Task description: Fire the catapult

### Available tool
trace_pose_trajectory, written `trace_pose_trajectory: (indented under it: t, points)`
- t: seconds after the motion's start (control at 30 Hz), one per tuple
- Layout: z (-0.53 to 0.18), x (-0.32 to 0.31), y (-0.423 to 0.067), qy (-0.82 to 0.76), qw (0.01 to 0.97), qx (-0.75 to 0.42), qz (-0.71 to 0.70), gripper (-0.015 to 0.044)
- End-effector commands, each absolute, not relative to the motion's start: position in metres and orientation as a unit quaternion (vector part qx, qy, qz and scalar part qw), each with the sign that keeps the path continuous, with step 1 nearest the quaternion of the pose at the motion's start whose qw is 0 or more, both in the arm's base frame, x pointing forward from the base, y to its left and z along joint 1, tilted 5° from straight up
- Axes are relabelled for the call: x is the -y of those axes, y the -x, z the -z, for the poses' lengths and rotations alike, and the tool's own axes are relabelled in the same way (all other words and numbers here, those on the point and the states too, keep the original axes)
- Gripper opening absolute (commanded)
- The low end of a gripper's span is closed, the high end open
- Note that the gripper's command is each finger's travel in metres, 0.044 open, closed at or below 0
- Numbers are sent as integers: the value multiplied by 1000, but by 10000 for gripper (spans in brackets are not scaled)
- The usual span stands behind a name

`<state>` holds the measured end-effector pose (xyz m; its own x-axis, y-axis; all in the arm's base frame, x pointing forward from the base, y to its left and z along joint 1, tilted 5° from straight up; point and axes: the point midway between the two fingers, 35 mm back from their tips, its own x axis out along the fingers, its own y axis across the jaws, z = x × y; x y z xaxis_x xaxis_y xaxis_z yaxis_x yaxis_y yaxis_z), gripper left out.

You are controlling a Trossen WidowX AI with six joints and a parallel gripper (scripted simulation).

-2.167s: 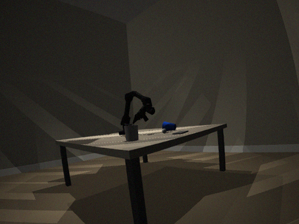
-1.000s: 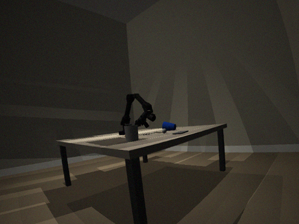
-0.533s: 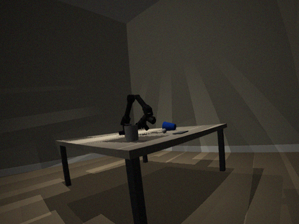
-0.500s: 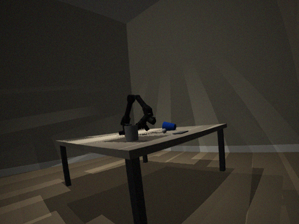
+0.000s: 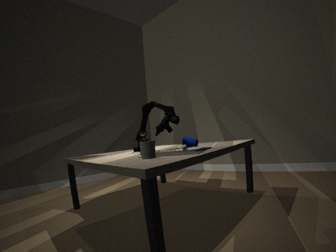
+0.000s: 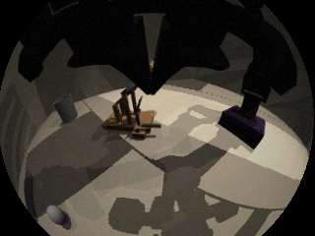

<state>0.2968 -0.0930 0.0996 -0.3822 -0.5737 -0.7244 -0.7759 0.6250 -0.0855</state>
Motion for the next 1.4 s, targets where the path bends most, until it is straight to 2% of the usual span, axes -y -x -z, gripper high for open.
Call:
trace_pose_trajectory:
  t: [0.0, 0.5, 1.37]
  points:
    - [-94, 96, -296, 406, 372, -824, -134, 53]
    - [-95, 132, -325, 305, 513, -802, -23, 440]
    - [-140, 239, -391, 84, 741, -631, 216, 440]
